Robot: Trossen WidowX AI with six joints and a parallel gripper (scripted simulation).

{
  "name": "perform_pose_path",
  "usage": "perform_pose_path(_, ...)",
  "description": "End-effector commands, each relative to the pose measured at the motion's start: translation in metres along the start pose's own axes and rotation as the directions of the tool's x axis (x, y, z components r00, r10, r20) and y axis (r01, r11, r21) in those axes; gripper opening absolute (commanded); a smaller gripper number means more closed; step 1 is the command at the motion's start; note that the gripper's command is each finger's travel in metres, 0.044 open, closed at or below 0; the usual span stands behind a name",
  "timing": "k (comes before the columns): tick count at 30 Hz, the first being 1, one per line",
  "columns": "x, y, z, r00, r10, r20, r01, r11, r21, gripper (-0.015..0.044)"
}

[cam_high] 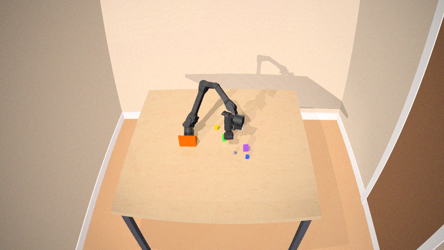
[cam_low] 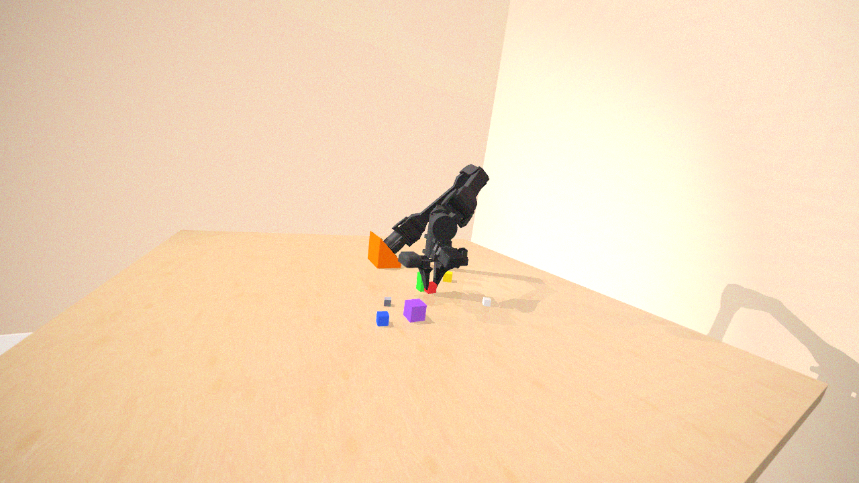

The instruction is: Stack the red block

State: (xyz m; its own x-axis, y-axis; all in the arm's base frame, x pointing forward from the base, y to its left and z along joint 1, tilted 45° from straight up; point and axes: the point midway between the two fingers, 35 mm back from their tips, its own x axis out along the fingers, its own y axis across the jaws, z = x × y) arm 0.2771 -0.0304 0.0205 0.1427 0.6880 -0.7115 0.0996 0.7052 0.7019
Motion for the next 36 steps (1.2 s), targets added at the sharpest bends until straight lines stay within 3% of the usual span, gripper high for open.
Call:
perform_pose_path(1,-0.017,-0.001,0.002,1.000,-0.006,0.008,0.006,1.000,-0.005,0.0000)
perform_pose_path(21,-0.110,-0.001,0.001,1.000,-0.009,0.006,0.009,1.000,-0.003,0.0000)
perform_pose_path(36,-0.113,-0.005,-0.018,1.000,-0.010,0.005,0.010,1.000,-0.002,0.0000)
